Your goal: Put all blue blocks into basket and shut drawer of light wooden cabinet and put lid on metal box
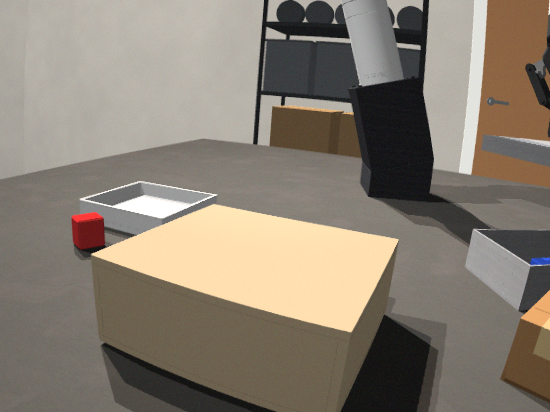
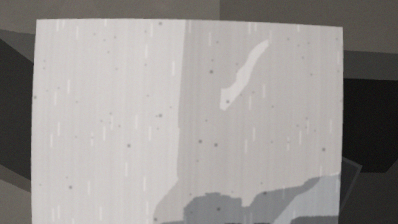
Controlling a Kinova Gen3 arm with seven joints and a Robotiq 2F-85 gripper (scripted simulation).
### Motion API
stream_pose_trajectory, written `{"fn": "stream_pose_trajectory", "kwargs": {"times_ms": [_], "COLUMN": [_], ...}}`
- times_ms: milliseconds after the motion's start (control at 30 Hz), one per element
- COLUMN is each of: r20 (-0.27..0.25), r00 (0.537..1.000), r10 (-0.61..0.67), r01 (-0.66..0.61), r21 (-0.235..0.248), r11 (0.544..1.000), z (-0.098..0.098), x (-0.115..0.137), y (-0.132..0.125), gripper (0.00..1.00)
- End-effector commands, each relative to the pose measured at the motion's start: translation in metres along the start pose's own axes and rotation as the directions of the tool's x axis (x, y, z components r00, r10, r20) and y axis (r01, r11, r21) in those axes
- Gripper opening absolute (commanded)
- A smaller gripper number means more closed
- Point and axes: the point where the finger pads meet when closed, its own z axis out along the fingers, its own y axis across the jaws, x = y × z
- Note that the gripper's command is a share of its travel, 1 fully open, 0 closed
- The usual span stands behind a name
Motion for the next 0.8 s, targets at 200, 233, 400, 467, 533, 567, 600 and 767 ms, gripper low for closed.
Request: {"fn": "stream_pose_trajectory", "kwargs": {"times_ms": [200,233,400,467,533,567,600,767], "r20": [0.0,0.0,0.0,0.0,0.0,0.0,0.001,0.004], "r00": [0.897,0.87,0.692,0.692,0.606,0.561,0.516,0.298], "r10": [-0.441,-0.493,-0.722,-0.722,-0.796,-0.828,-0.856,-0.955], "r01": [0.441,0.493,0.722,0.722,0.796,0.828,0.856,0.955], "r21": [0.005,0.005,0.005,0.005,0.004,0.003,0.003,0.0], "r11": [0.897,0.87,0.692,0.692,0.606,0.561,0.516,0.298], "z": [0.001,0.001,0.0,0.0,0.0,0.0,0.0,-0.001], "x": [0.034,0.038,0.056,0.056,0.062,0.065,0.068,0.079], "y": [-0.037,-0.042,-0.066,-0.066,-0.076,-0.081,-0.085,-0.106], "gripper": [0.1,0.1,0.1,0.1,0.1,0.1,0.1,0.1]}}
